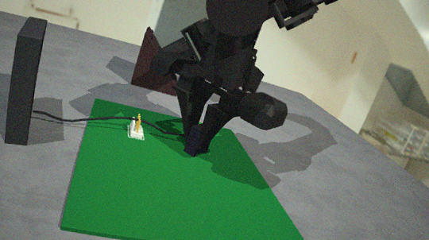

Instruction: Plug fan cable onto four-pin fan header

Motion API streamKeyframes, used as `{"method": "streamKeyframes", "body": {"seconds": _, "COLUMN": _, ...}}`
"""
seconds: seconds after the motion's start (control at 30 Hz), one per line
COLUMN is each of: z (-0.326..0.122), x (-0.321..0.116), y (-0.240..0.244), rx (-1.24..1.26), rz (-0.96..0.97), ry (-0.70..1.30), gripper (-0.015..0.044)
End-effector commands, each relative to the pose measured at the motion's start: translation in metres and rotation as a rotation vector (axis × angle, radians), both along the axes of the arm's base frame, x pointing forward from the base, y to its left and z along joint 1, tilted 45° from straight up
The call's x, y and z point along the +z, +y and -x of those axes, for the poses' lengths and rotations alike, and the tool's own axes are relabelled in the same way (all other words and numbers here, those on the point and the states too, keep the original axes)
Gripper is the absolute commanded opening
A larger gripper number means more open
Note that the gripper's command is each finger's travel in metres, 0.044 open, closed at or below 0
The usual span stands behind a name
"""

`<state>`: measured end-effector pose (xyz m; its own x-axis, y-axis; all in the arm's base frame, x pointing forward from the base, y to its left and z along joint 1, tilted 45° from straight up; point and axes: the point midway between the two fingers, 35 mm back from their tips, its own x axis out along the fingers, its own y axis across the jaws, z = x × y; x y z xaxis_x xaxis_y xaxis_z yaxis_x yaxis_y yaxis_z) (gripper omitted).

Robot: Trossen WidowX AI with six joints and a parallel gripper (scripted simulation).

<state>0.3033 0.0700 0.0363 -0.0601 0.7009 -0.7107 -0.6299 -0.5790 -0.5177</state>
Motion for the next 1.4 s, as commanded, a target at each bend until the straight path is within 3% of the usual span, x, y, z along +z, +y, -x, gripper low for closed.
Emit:
{"method": "streamKeyframes", "body": {"seconds": 0.0, "z": 0.0, "x": 0.0, "y": 0.0, "rx": 0.001, "rz": 0.0, "ry": 0.0, "gripper": 0.0}}
{"method": "streamKeyframes", "body": {"seconds": 0.17, "z": -0.003, "x": 0.033, "y": -0.034, "rx": -0.002, "rz": -0.001, "ry": 0.005, "gripper": 0.0}}
{"method": "streamKeyframes", "body": {"seconds": 0.4, "z": -0.004, "x": 0.033, "y": -0.035, "rx": -0.018, "rz": 0.0, "ry": 0.021, "gripper": 0.0}}
{"method": "streamKeyframes", "body": {"seconds": 1.37, "z": 0.0, "x": 0.007, "y": -0.062, "rx": -0.732, "rz": 0.066, "ry": 0.72, "gripper": 0.0}}
